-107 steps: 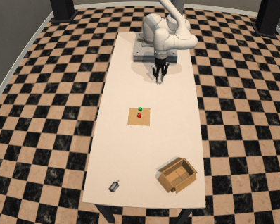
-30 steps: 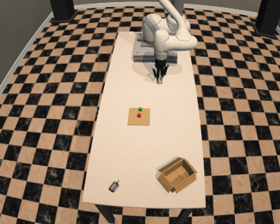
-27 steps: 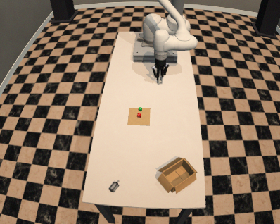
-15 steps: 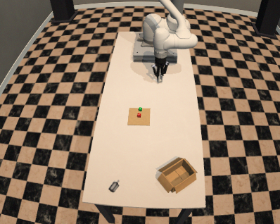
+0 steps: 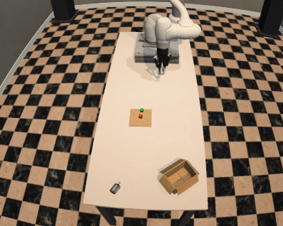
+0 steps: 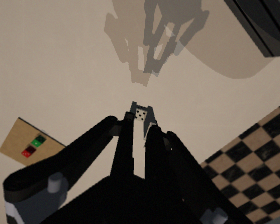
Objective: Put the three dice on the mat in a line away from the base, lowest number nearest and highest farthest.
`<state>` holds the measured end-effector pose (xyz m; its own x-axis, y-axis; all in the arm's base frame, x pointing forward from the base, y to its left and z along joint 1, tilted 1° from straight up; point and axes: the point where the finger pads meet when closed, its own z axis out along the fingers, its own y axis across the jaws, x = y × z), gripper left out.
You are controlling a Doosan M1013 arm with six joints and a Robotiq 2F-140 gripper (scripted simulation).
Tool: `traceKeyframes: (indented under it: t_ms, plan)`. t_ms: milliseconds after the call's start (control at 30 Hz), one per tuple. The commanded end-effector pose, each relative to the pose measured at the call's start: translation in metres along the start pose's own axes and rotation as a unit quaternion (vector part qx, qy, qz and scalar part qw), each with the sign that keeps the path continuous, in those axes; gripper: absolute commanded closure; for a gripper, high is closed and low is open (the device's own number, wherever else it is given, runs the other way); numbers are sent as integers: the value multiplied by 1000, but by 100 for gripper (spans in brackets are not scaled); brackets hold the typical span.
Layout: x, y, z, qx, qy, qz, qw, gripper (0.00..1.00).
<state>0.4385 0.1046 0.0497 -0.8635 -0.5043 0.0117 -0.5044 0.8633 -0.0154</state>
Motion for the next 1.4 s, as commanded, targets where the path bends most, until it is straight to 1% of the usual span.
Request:
traceKeyframes:
  t_ms: [0, 267, 333, 367, 433, 500, 567, 600, 633, 667, 700, 733, 767, 833, 867, 900, 933, 1000, 1033, 1067, 1100, 1133, 1167, 1200, 1367]
  plan:
    - [0, 0, -4, 0, 0, 0, 1000, 82]
    - [-1, 0, -4, 0, 0, 1, 1000, 82]
    - [-15, -10, -6, 0, 0, 11, 1000, 82]
    - [-31, -21, -9, 0, 0, 23, 1000, 82]
    - [-31, -21, -9, 0, 0, 23, 1000, 82]
    - [-80, -58, -17, 0, -1, 63, 998, 82]
    - [-80, -58, -17, 0, -1, 63, 998, 82]
    - [-111, -84, -20, 0, -1, 89, 996, 82]
    - [-111, -84, -20, 0, -1, 89, 996, 82]
    - [-134, -106, -21, 0, -1, 117, 993, 82]
    - [-143, -113, -22, 0, -1, 117, 993, 82]
    - [-143, -113, -22, 0, -1, 117, 993, 82]
    - [-170, -142, -22, 0, -1, 145, 989, 82]
    - [-174, -145, -22, 0, -1, 145, 989, 82]
    - [-202, -176, -21, 0, -1, 173, 985, 82]
    - [-202, -176, -21, 0, -1, 173, 985, 82]
    - [-220, -199, -19, 0, -1, 198, 980, 82]
    - [-220, -199, -19, 0, -1, 198, 980, 82]
    - [-246, -231, -15, 0, -1, 220, 976, 82]
    - [-246, -231, -15, 0, -1, 220, 976, 82]
    - [-260, -252, -12, 0, -1, 237, 972, 82]
    - [-260, -252, -12, 0, -1, 237, 972, 82]
    - [-270, -267, -10, 0, -1, 249, 968, 82]
    - [-275, -275, -8, 0, -1, 256, 967, 82]
    - [-278, -280, -7, 0, -1, 260, 966, 82]
